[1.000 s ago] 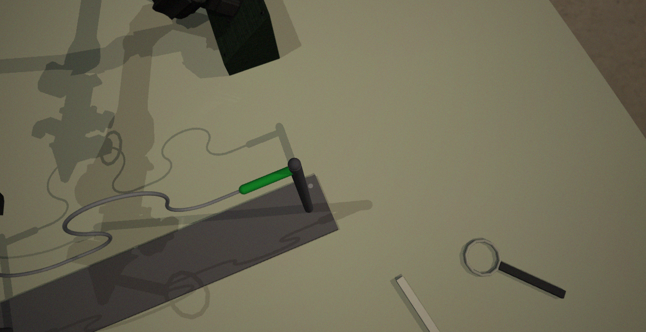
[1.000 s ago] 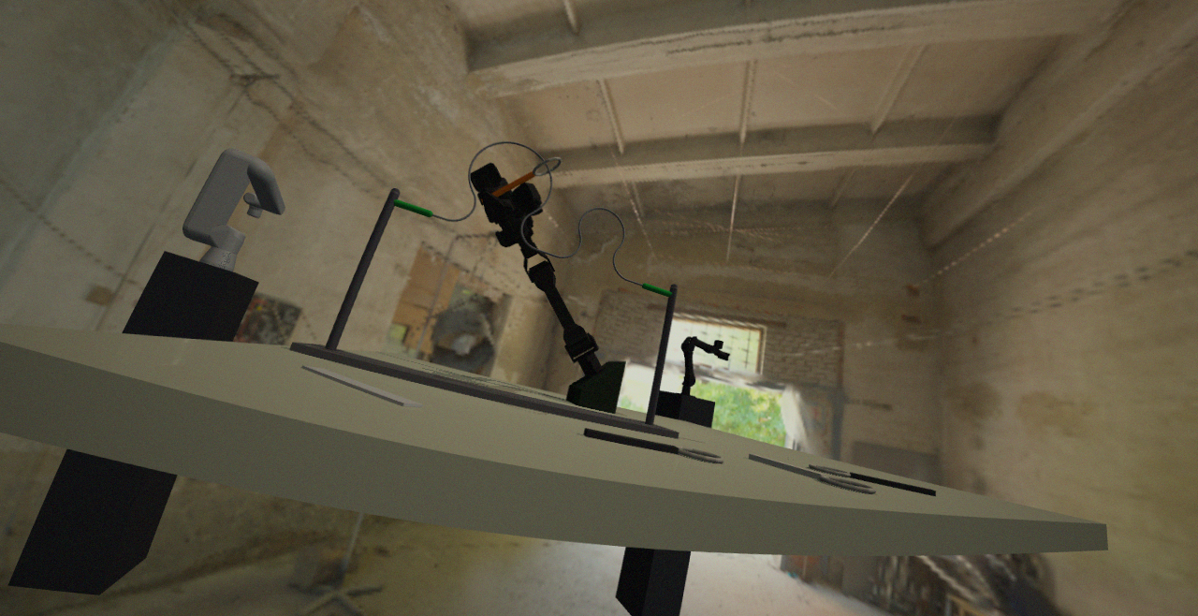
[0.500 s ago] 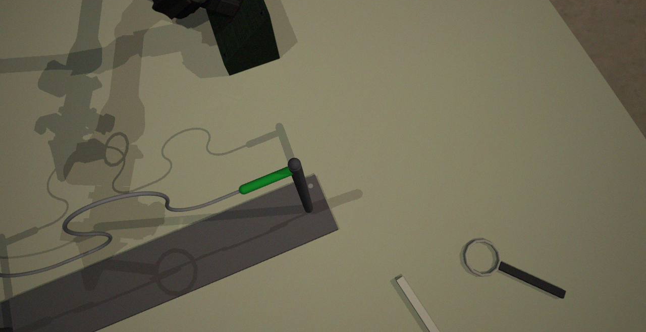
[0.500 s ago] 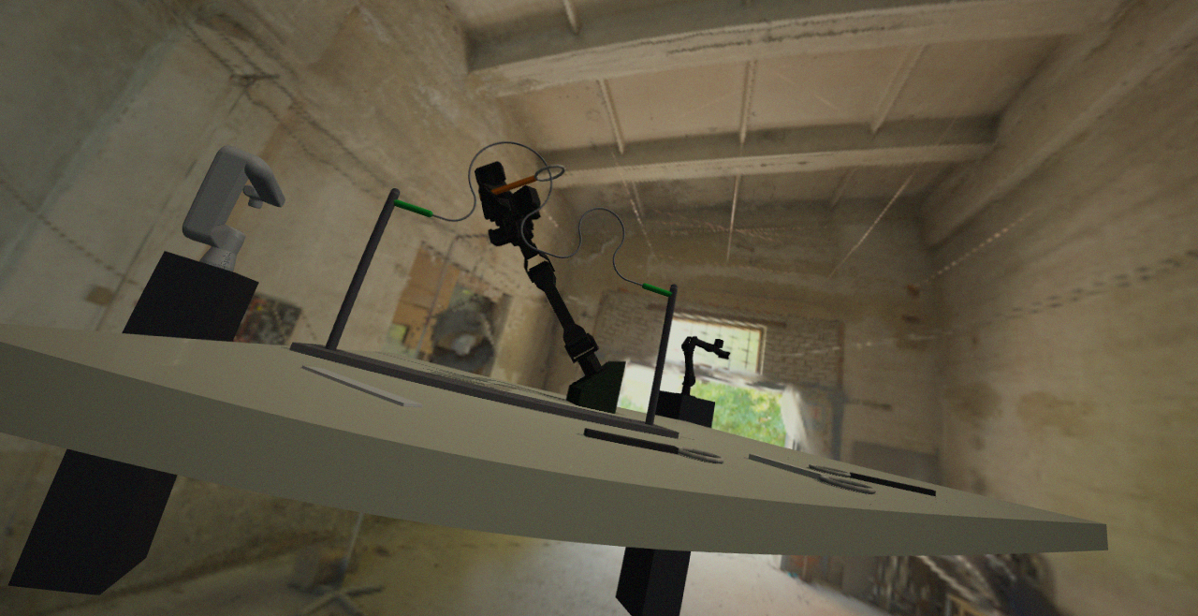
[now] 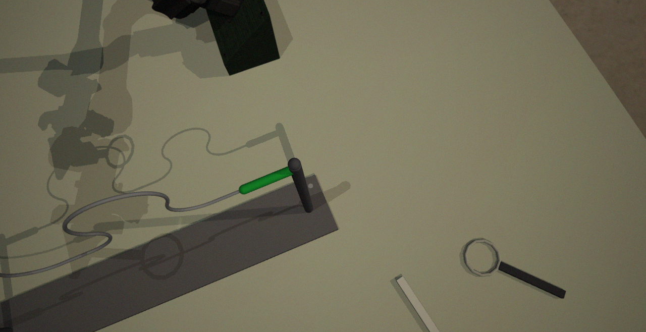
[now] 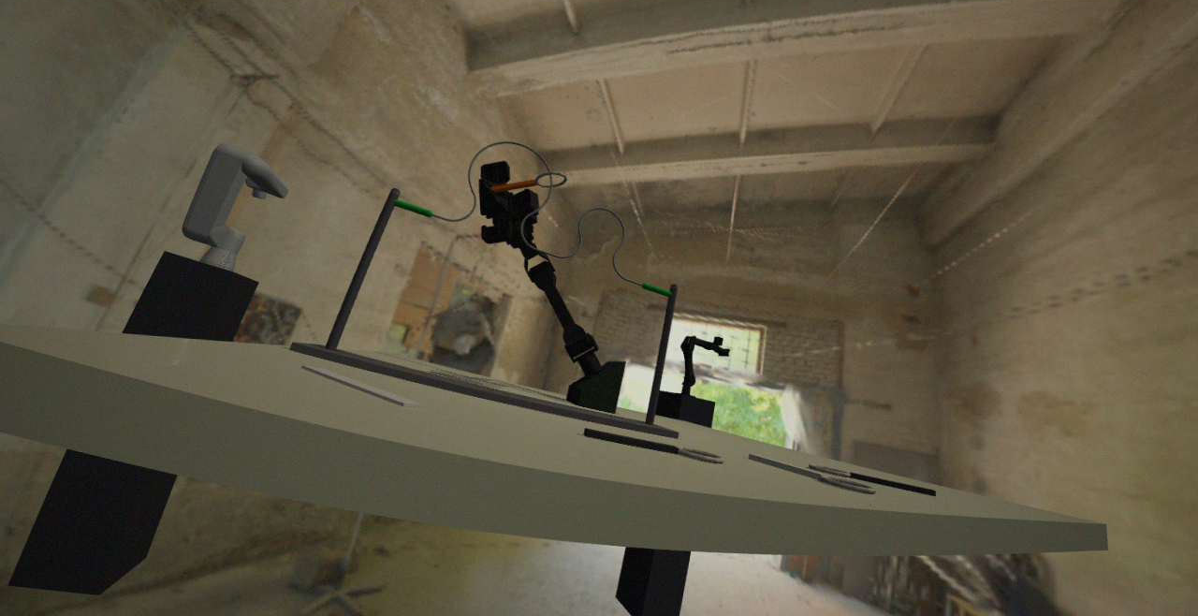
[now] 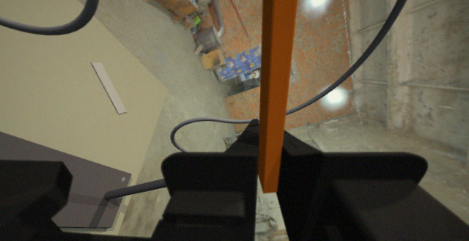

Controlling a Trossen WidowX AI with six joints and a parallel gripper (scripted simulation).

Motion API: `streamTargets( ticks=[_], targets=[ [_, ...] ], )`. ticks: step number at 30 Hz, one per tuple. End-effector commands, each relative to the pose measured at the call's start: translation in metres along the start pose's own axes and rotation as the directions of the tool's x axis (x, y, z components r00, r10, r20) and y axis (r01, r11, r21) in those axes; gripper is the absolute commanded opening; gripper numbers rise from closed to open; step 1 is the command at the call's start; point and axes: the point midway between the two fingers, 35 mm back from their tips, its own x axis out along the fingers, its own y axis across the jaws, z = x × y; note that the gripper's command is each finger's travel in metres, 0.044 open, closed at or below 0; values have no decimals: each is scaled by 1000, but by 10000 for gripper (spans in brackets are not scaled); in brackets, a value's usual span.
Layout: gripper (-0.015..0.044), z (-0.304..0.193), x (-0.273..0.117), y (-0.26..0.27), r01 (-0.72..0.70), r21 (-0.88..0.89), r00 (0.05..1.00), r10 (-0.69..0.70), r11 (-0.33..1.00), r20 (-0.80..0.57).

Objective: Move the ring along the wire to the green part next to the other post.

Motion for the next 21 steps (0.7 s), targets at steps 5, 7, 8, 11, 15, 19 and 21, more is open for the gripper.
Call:
streamTargets(
  ticks=[5, 7, 8, 11, 15, 19, 21],
  targets=[
    [-150, 0, -3, -4, 39, -82, 999, -40, 996, -13],
    [-150, 1, -7, -5, 48, -106, 998, -52, 993, -38],
    [-150, 1, -9, -6, 55, -125, 997, -62, 991, -50],
    [-150, 1, -11, -8, 76, -171, 995, -86, 982, -56],
    [-150, 1, -11, -10, 97, -214, 993, -109, 972, -46],
    [-150, 2, -11, -12, 118, -258, 991, -131, 959, -35],
    [-150, 2, -11, -13, 128, -279, 989, -142, 952, -30]
  ],
)
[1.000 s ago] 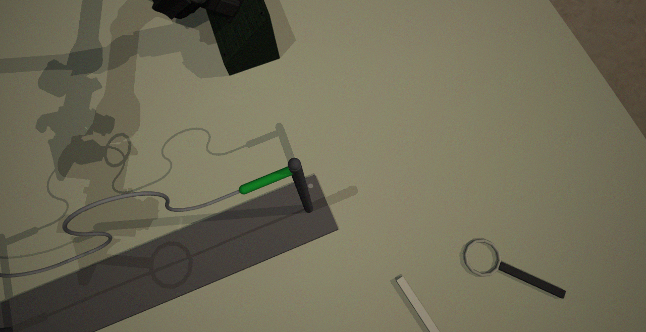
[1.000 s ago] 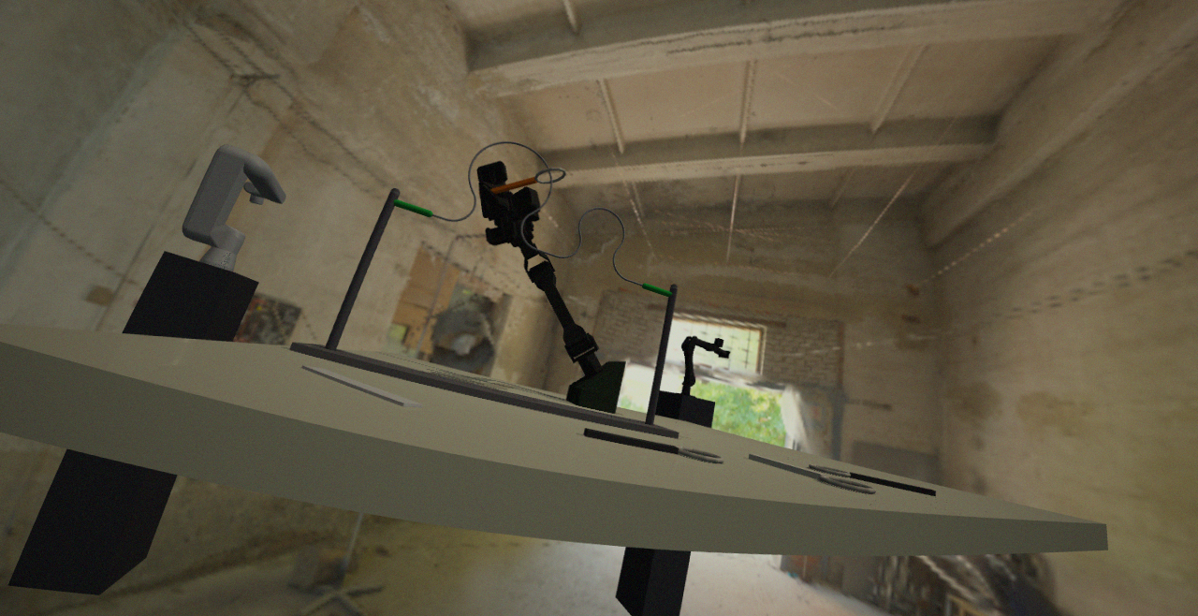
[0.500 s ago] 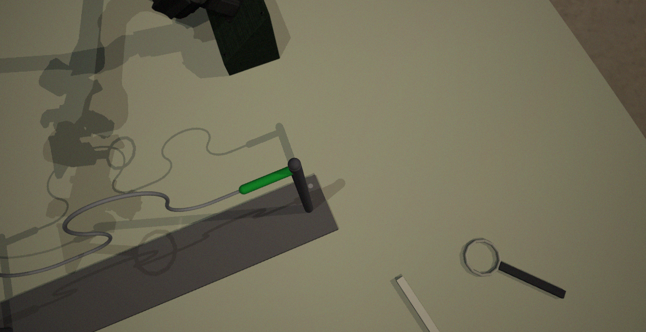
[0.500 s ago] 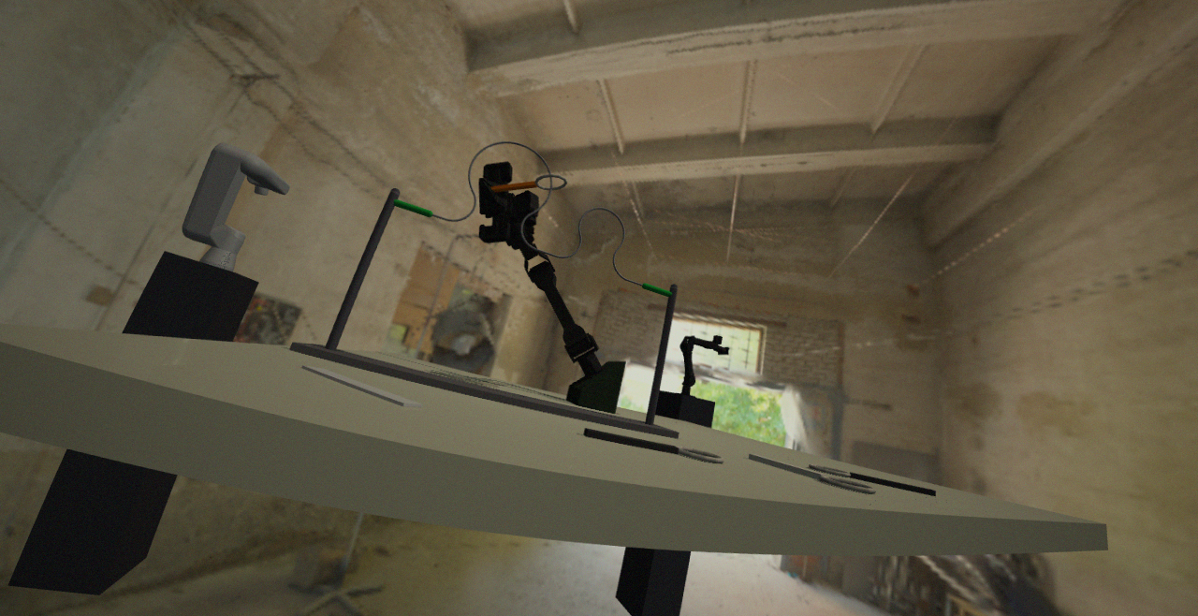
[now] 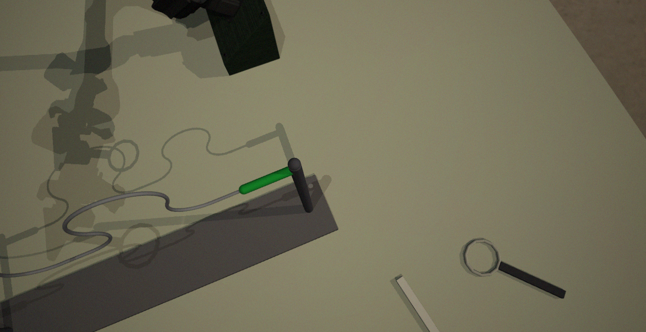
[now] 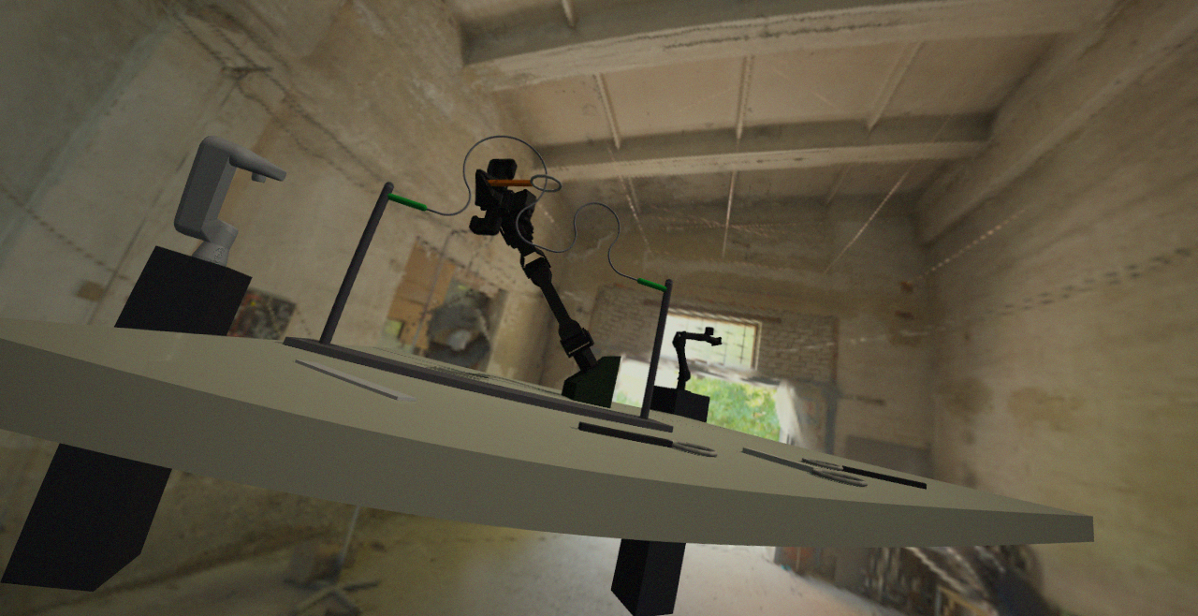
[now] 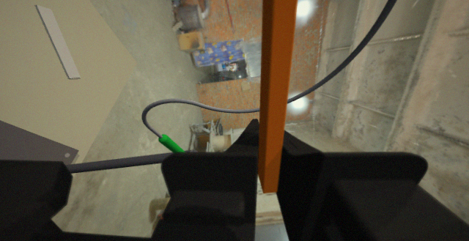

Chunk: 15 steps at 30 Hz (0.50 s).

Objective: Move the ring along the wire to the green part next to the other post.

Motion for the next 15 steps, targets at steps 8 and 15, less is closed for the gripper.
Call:
streamTargets(
  ticks=[8, 15],
  targets=[
    [-150, 0, 0, -6, 71, -123, 997, -69, 990, 19],
    [-150, 1, 0, -9, 115, -197, 993, -110, 974, 35]
  ],
)
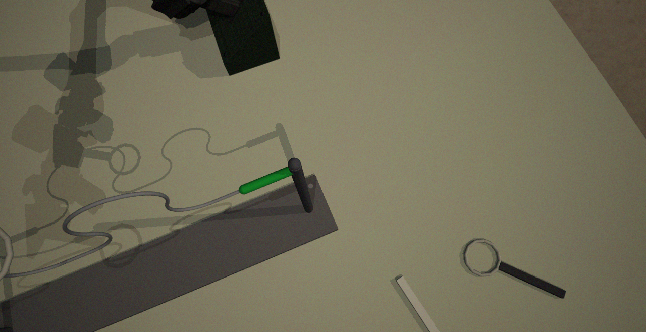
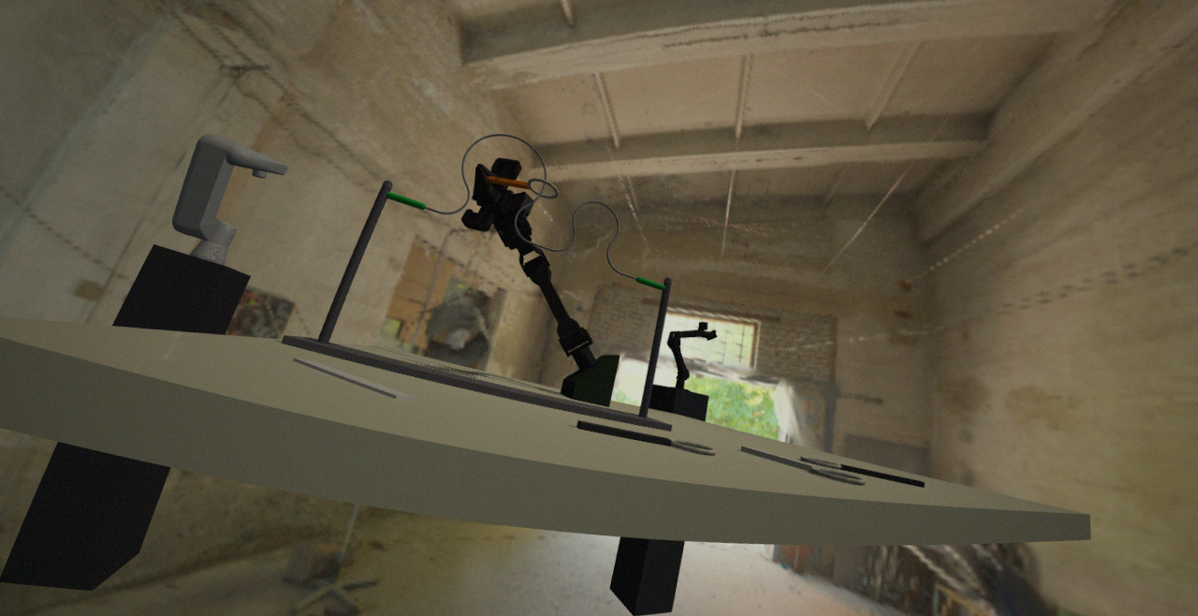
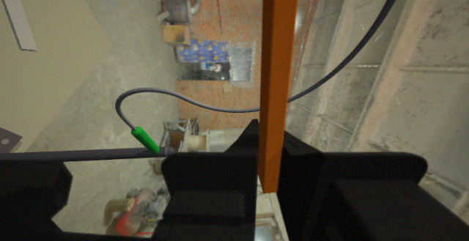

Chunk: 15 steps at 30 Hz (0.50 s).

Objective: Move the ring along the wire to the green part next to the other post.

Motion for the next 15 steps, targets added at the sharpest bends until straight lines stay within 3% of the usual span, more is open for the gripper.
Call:
streamTargets(
  ticks=[1, 15],
  targets=[
    [-150, 0, 0, -2, 28, -48, 1000, -27, 998, 7],
    [-150, 1, 1, -9, 115, -197, 993, -110, 974, 35]
  ],
)
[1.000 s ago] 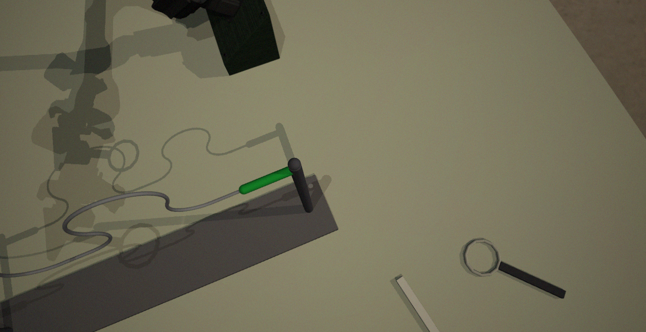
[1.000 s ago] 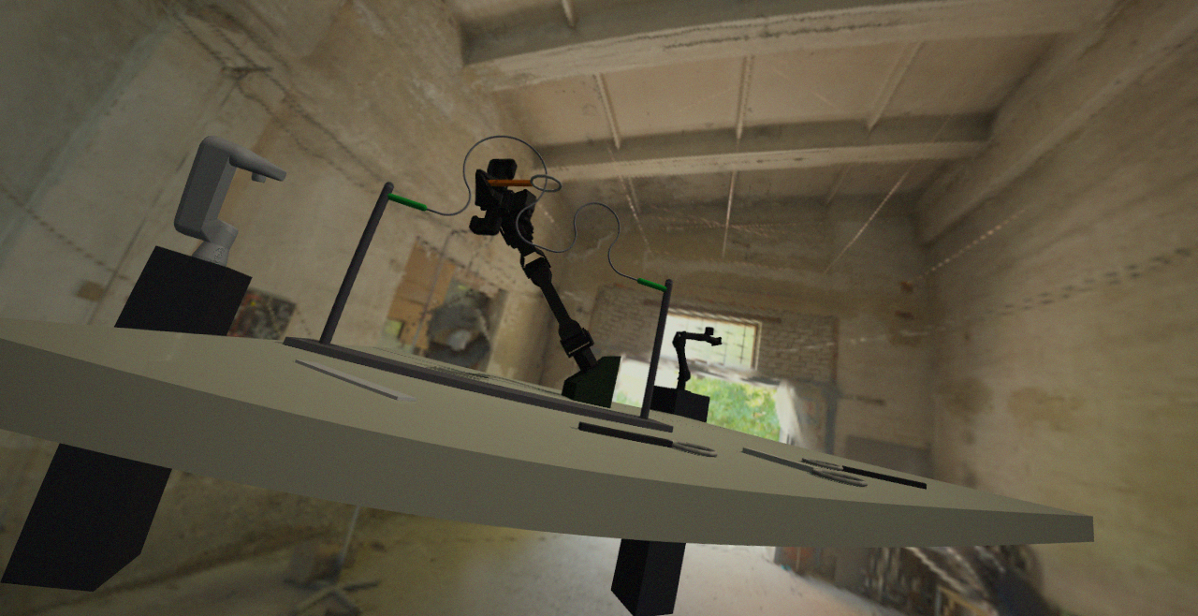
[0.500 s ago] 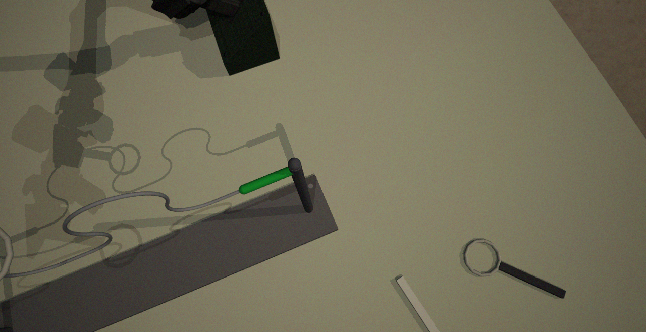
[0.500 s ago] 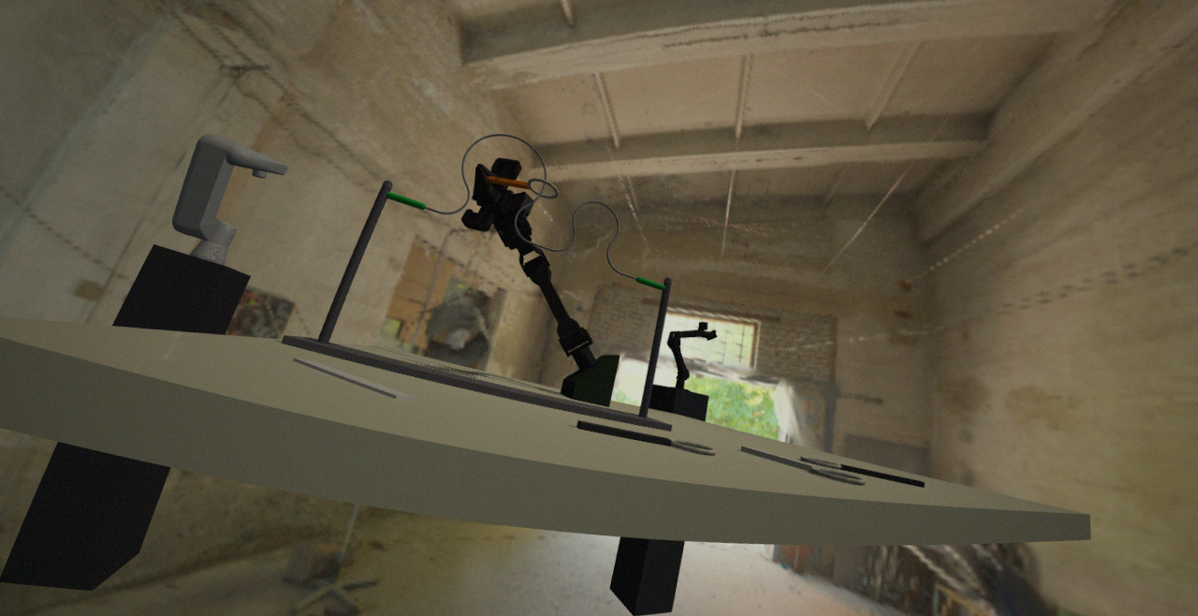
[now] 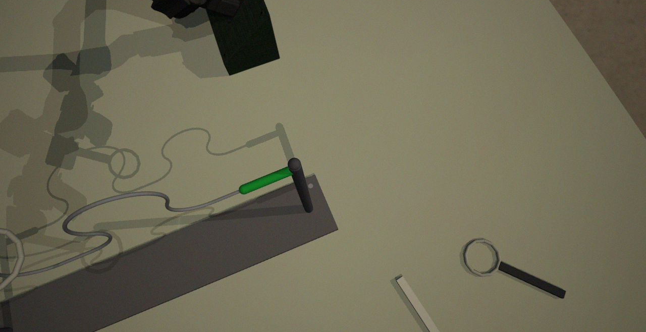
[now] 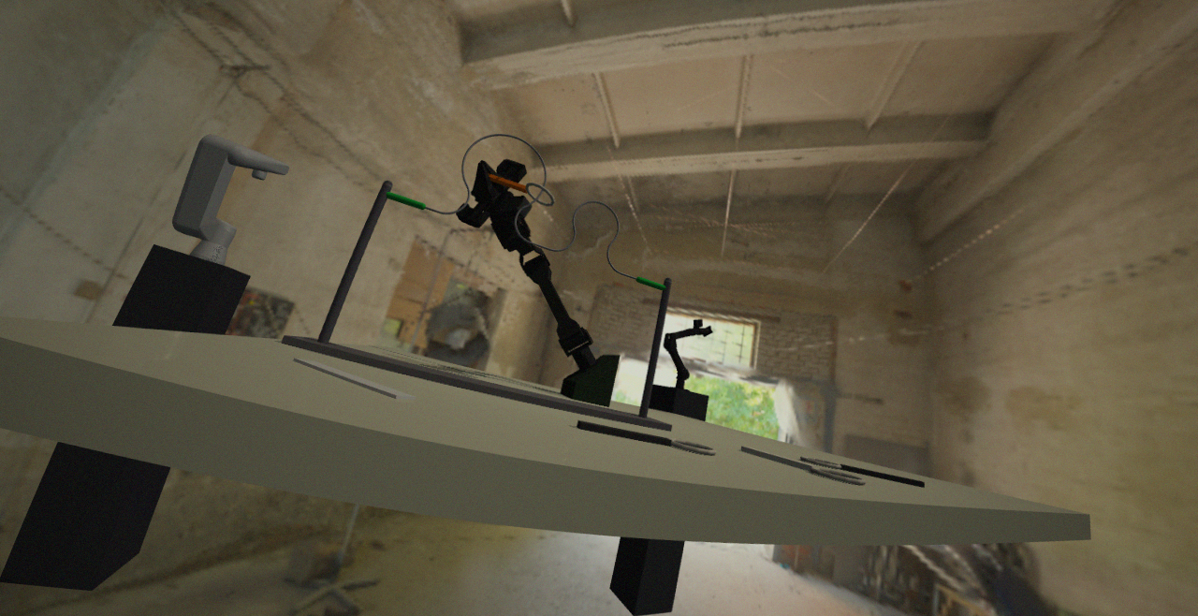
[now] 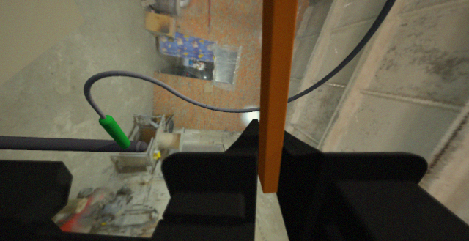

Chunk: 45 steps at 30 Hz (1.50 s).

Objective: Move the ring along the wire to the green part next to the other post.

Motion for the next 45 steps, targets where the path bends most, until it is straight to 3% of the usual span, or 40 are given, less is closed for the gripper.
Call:
streamTargets(
  ticks=[1, 27, 45],
  targets=[
    [-150, 0, 0, -2, 28, -48, 1000, -27, 998, 6],
    [-150, 0, 1, -8, 160, -271, 987, -151, 949, 53],
    [-150, -9, 2, 20, 112, -191, 994, -109, 975, 28]
  ],
)
